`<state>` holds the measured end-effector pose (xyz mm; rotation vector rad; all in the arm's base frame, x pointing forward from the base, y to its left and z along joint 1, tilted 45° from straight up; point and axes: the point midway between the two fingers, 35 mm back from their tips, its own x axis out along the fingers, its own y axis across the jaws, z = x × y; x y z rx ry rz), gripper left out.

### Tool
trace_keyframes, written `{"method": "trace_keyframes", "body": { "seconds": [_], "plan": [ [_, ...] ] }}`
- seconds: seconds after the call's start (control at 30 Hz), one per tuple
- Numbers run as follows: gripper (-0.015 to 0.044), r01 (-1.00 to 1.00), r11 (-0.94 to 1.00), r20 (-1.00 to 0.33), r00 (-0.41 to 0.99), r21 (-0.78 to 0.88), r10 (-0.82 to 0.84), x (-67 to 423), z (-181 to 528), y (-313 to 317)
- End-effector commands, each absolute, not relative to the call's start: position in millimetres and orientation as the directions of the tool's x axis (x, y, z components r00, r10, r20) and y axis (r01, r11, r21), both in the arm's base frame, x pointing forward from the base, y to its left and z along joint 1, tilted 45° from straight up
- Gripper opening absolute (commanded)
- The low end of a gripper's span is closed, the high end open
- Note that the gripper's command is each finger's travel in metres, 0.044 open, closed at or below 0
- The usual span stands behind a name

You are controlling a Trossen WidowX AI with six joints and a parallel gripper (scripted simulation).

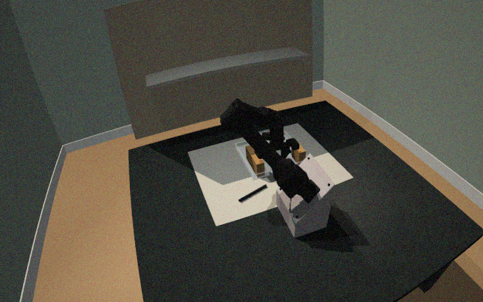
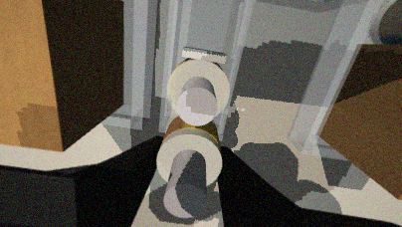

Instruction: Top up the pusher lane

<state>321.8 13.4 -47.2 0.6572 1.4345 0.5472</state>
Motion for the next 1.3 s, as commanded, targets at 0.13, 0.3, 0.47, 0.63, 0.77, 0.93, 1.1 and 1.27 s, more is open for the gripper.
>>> {"method": "trace_keyframes", "body": {
  "seconds": [0.13,0.3,0.47,0.63,0.77,0.93,1.1,1.27],
  "plan": [
    [0.0000,0.031,0.712,-0.711,0.092,0.701,0.697,334,-43,11],
    [0.0000,0.031,0.712,-0.711,0.092,0.701,0.697,337,-43,11],
    [0.0000,0.031,0.712,-0.711,0.092,0.701,0.697,339,-42,10],
    [0.0000,0.031,0.712,-0.711,0.092,0.701,0.697,341,-41,10],
    [0.0000,0.031,0.712,-0.711,0.092,0.701,0.697,343,-41,9],
    [0.0000,0.031,0.712,-0.711,0.092,0.701,0.697,345,-40,9],
    [0.0000,0.031,0.712,-0.711,0.092,0.701,0.697,347,-39,8],
    [0.0000,0.030,0.712,-0.711,0.092,0.701,0.697,348,-39,9]
  ]
}}
